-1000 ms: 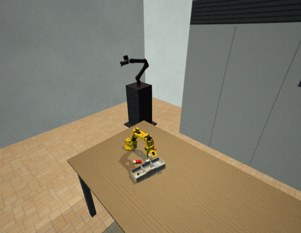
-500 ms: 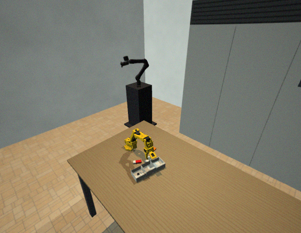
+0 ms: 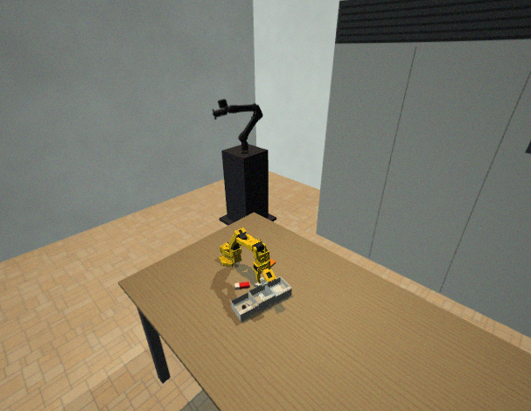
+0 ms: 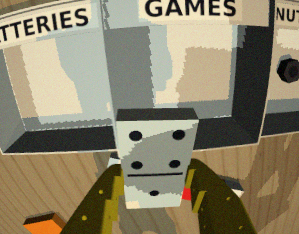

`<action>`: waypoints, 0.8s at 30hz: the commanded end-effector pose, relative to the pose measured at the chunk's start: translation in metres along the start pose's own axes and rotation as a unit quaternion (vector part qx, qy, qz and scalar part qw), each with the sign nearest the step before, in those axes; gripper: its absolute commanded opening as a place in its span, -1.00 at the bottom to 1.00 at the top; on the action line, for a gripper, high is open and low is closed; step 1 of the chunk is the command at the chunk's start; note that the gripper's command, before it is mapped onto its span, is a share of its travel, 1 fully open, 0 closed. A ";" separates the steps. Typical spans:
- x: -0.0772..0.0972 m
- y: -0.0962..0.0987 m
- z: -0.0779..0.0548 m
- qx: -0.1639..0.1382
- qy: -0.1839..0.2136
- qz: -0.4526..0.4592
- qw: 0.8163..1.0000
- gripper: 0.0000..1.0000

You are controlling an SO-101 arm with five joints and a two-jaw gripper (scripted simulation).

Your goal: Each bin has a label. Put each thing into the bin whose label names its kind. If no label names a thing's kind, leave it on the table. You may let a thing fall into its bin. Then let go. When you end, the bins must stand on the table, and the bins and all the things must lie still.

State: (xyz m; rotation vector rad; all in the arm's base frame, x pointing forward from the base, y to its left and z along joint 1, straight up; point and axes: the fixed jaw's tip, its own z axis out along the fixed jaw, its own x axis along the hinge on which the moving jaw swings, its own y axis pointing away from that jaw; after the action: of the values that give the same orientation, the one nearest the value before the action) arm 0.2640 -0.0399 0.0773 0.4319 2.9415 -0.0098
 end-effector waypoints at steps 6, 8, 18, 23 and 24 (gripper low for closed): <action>-0.019 -0.010 -0.009 0.000 -0.046 -0.005 0.999 -1.00; -0.022 -0.013 -0.009 0.001 -0.050 -0.006 0.999 -1.00; -0.027 -0.018 -0.008 0.004 -0.058 -0.009 0.998 -1.00; -0.027 -0.018 -0.008 0.004 -0.058 -0.009 0.998 -1.00; -0.027 -0.018 -0.008 0.004 -0.058 -0.009 0.998 -1.00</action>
State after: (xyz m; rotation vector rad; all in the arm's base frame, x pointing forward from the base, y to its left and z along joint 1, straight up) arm 0.2797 -0.0620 0.0773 0.3997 2.8799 -0.0383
